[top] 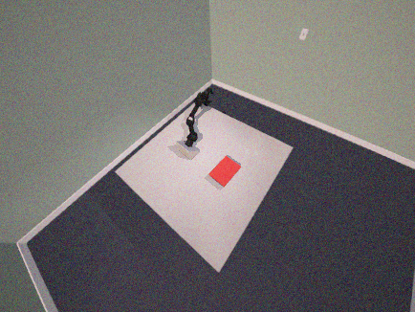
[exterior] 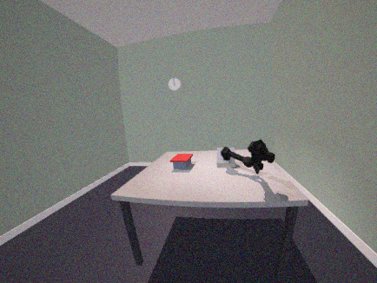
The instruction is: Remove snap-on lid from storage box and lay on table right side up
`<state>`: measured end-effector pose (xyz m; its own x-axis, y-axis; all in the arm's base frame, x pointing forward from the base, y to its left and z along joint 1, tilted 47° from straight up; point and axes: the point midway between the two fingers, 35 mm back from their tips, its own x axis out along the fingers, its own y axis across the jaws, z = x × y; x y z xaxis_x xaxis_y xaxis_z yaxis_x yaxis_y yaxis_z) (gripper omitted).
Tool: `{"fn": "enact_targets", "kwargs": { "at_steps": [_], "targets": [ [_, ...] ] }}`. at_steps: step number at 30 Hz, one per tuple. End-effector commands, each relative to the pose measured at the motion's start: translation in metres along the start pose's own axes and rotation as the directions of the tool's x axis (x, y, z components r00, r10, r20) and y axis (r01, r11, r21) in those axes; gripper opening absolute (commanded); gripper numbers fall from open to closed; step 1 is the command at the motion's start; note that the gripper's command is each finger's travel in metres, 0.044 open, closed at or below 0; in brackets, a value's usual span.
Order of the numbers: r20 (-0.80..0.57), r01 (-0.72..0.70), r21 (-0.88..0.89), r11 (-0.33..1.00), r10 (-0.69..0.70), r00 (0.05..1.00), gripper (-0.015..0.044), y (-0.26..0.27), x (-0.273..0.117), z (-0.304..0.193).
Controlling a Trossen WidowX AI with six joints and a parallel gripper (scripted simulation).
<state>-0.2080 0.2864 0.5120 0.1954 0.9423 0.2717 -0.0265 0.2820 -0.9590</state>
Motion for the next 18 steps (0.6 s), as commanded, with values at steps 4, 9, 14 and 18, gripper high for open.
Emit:
{"fn": "enact_targets", "kwargs": {
  "at_steps": [4,9,14,18],
  "targets": [
    [-0.004,0.015,0.036,0.999,-0.015,1.0,0.0295,-0.01,-0.002,-0.008],
    [-0.061,0.134,0.295,0.946,-0.121,0.991,0.0235,-0.061,-0.012,-0.067],
    [-0.121,0.228,0.455,0.861,-0.194,0.974,0.0235,-0.092,-0.024,-0.118],
    [-0.189,0.32,0.533,0.784,-0.258,0.947,0.0235,-0.12,-0.039,-0.171]
  ]
}}
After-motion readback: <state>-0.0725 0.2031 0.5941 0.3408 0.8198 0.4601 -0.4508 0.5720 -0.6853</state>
